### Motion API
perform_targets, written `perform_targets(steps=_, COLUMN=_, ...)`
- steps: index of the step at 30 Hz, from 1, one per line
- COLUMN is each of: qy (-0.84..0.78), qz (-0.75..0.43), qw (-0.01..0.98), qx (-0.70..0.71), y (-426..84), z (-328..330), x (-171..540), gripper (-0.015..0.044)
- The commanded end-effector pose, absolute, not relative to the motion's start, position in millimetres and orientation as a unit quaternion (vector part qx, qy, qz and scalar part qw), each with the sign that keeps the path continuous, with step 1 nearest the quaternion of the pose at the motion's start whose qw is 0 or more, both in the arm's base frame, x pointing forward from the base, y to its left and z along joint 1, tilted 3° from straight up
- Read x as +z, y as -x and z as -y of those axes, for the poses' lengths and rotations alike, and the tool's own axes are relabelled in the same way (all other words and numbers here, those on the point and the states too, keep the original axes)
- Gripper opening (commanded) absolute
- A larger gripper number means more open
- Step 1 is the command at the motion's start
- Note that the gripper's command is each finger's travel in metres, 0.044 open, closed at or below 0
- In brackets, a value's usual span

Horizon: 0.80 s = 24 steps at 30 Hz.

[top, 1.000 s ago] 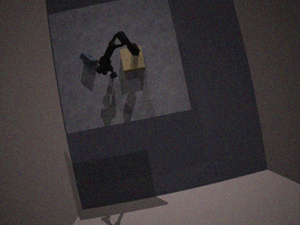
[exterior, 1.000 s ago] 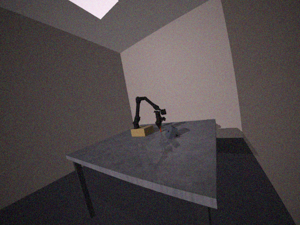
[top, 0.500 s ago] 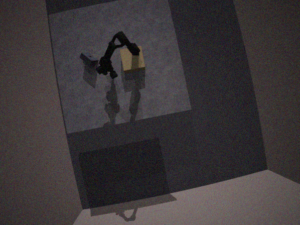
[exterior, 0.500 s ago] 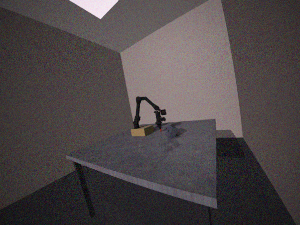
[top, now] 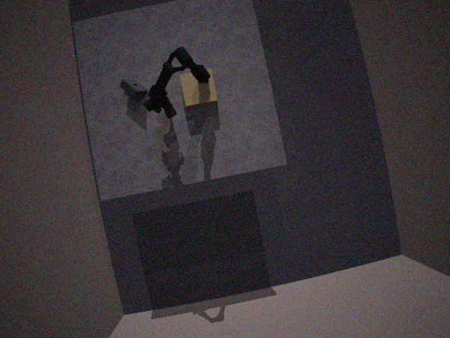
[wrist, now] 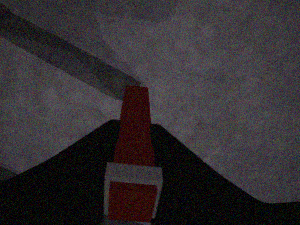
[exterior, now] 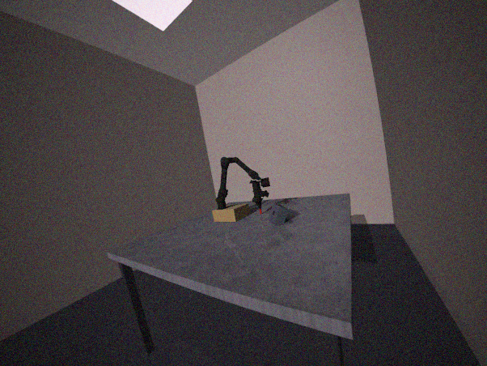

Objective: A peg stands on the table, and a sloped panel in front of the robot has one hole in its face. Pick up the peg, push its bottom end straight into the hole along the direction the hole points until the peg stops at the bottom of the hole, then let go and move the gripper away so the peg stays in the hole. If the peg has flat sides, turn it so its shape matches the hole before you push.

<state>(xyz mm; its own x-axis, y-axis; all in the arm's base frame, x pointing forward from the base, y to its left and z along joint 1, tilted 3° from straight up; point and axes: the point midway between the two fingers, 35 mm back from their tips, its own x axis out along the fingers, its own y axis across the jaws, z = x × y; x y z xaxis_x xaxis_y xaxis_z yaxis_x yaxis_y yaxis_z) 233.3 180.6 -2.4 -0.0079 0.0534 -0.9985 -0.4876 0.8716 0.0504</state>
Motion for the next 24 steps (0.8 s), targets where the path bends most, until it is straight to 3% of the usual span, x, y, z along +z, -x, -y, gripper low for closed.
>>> perform_targets(steps=1, qy=0.158, qz=-0.679, qw=0.689, qx=0.198, y=-236, z=-182, x=8, gripper=0.0000)
perform_targets(steps=14, qy=0.159, qz=-0.679, qw=0.690, qx=0.197, y=-235, z=-179, x=73, gripper=0.0000)
perform_targets(steps=24, qy=0.153, qz=-0.679, qw=0.687, qx=0.209, y=-240, z=-176, x=72, gripper=0.0000)
